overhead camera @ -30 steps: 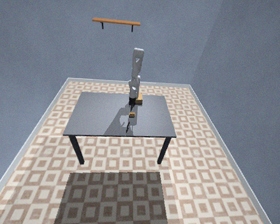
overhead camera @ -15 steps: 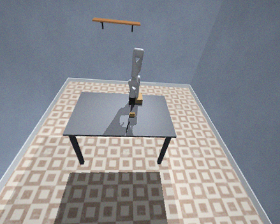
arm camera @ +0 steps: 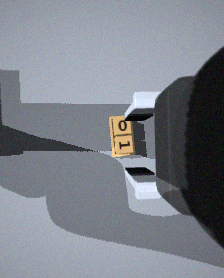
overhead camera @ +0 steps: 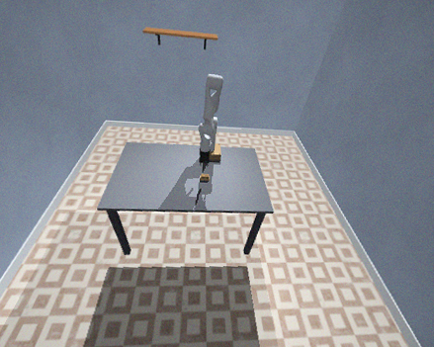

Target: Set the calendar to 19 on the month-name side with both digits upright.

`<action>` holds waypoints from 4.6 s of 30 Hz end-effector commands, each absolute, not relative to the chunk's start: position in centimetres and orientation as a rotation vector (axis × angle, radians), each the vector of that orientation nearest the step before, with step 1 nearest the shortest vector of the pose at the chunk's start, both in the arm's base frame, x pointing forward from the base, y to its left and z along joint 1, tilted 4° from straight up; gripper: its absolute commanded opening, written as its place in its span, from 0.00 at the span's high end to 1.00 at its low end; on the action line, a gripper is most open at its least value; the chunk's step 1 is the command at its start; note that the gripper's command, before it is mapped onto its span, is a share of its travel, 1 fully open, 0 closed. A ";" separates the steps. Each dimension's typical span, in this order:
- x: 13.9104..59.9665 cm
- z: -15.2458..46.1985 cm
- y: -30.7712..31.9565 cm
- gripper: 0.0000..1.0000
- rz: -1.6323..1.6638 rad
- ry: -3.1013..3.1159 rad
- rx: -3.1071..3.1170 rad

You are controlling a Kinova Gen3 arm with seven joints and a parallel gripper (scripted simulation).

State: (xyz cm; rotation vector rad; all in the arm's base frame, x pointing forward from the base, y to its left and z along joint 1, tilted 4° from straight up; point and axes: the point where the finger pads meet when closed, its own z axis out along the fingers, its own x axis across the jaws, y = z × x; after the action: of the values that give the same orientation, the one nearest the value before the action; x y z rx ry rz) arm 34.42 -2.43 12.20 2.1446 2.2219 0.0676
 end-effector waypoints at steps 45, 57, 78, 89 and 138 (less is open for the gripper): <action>34.9 7.7 -2.8 0.00 0.107 0.196 3.118; 34.9 7.7 -2.9 0.13 0.108 0.182 3.119; 34.9 7.7 -2.9 0.13 0.108 0.182 3.119; 34.9 7.7 -2.9 0.13 0.108 0.182 3.119; 35.2 2.9 -2.7 0.13 0.108 0.182 3.120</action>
State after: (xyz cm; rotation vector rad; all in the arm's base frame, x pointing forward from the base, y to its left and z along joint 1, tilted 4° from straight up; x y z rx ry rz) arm 35.34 -2.55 3.18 3.1197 0.1884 0.1150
